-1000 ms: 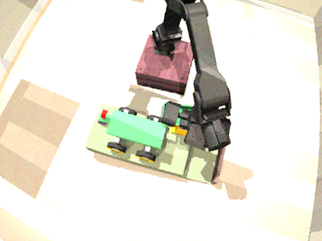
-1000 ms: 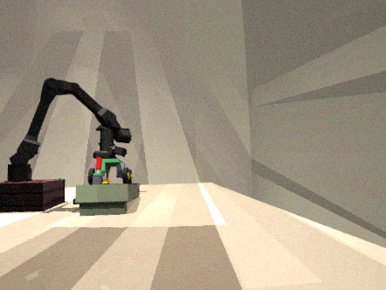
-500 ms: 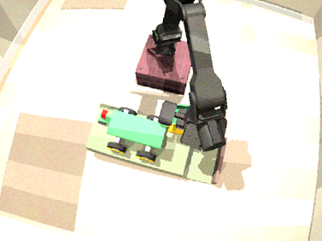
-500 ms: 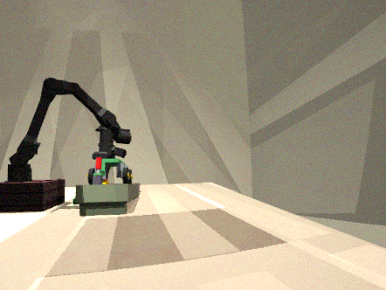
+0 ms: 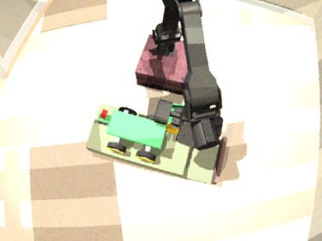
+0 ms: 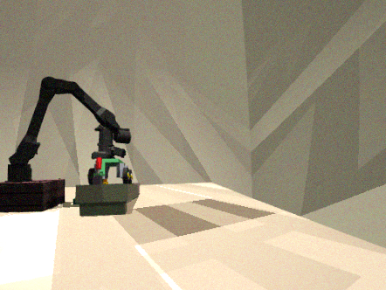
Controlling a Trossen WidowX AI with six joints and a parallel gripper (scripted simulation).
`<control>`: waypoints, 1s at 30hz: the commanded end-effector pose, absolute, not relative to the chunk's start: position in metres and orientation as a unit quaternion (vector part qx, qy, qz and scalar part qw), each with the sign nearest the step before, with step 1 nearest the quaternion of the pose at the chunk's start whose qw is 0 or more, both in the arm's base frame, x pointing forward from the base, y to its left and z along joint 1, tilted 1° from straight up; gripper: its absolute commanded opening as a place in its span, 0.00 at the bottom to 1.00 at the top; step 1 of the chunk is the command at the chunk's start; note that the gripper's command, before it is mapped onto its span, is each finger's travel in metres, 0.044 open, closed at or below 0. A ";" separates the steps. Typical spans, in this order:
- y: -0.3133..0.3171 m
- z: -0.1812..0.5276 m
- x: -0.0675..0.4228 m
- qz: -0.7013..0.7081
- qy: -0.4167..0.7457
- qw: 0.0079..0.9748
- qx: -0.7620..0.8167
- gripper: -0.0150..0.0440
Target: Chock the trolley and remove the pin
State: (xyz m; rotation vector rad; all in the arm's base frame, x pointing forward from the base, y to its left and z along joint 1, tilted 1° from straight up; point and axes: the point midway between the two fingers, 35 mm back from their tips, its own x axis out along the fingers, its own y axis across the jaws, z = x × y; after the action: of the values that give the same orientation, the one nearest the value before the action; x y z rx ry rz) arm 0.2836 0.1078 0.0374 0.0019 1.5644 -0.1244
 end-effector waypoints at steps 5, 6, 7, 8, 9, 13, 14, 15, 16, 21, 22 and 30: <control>0.100 0.039 0.283 -0.057 0.703 0.709 -0.001 0.25; 0.099 0.039 0.283 -0.057 0.703 0.709 -0.001 0.25; 0.098 0.039 0.283 -0.058 0.703 0.709 -0.001 0.25; 0.097 0.039 0.283 -0.058 0.703 0.709 -0.001 0.25; 0.097 0.039 0.283 -0.058 0.703 0.709 -0.001 0.25; 0.094 0.039 0.283 -0.058 0.703 0.709 -0.002 0.25; 0.093 0.039 0.282 -0.058 0.703 0.709 -0.002 0.25; 0.092 0.039 0.282 -0.058 0.703 0.709 -0.002 0.25; 0.091 0.039 0.282 -0.058 0.703 0.709 -0.002 0.25; 0.087 0.040 0.282 -0.058 0.703 0.709 -0.002 0.25; 0.086 0.040 0.282 -0.058 0.703 0.709 -0.002 0.25; 0.089 0.039 0.282 -0.056 0.704 0.708 0.001 0.25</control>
State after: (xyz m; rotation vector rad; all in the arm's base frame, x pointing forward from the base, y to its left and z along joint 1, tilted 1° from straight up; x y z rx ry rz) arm 0.2822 0.0889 0.0390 0.0018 1.5643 -0.1237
